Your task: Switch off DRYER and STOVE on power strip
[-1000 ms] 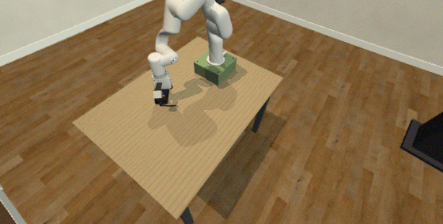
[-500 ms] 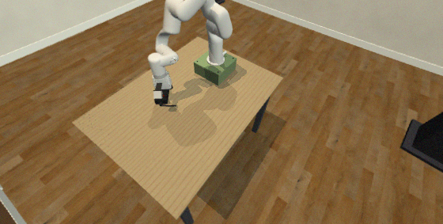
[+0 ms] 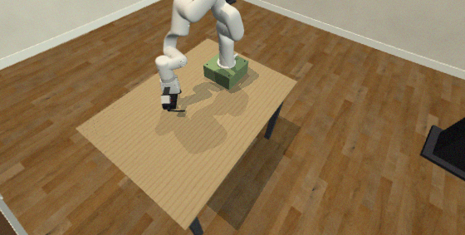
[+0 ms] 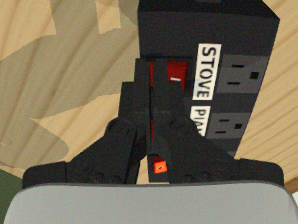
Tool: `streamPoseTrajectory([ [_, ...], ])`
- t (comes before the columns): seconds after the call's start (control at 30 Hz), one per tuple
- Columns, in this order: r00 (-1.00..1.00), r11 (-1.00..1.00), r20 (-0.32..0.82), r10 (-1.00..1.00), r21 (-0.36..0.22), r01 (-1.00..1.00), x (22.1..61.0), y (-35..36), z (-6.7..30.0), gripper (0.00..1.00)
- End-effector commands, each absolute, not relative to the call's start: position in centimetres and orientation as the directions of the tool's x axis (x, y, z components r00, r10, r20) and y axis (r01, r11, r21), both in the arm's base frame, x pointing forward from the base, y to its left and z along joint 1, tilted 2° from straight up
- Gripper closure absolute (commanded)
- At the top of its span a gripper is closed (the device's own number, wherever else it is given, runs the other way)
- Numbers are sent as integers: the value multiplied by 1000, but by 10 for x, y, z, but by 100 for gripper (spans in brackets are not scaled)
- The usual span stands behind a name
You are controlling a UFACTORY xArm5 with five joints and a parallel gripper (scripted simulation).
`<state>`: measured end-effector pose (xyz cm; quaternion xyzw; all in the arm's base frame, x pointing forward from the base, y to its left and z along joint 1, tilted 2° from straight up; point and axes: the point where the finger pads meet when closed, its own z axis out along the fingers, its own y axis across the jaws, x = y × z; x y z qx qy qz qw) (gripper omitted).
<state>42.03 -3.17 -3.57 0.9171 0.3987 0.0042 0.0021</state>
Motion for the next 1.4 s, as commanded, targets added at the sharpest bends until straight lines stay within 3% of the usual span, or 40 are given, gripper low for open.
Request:
streamPoseTrajectory([
  [0.0, 682, -682, 7, 731, 8, 731, 421, -32, -32, 100],
  [0.37, 682, -682, 7, 731, 8, 731, 421, -31, -3, 100],
  [1.23, 682, -682, 7, 731, 8, 731, 421, -31, 3, 100],
  [1.37, 682, -682, 7, 731, 10, 731, 397, -60, 10, 100],
])
